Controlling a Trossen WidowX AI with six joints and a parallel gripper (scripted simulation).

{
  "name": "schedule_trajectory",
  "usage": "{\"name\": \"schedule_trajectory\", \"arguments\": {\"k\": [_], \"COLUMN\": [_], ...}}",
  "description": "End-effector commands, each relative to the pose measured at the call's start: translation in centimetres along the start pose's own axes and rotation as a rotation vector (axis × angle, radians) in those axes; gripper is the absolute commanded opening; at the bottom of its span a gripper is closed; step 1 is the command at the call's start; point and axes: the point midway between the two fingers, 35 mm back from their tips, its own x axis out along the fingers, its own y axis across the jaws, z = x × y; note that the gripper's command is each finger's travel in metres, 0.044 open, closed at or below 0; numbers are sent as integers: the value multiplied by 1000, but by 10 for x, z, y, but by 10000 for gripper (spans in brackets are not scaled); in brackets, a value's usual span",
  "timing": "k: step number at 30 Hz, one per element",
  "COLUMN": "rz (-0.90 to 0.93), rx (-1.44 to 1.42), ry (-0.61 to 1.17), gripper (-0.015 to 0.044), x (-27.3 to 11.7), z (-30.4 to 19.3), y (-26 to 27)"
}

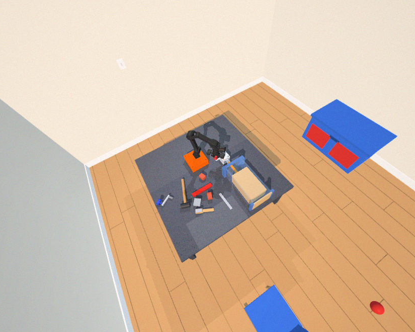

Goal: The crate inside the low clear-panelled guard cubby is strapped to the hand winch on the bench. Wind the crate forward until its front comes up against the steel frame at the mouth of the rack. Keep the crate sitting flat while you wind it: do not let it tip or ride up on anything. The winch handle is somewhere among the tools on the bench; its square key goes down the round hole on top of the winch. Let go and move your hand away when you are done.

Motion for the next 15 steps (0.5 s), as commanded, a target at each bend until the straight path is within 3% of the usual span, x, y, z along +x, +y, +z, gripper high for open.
{"name": "schedule_trajectory", "arguments": {"k": [1, 15], "rz": [-1, -2], "rx": [-2, -2], "ry": [1, 2], "gripper": [0, 0], "x": [2, 2], "z": [-2, -10], "y": [-4, -18]}}
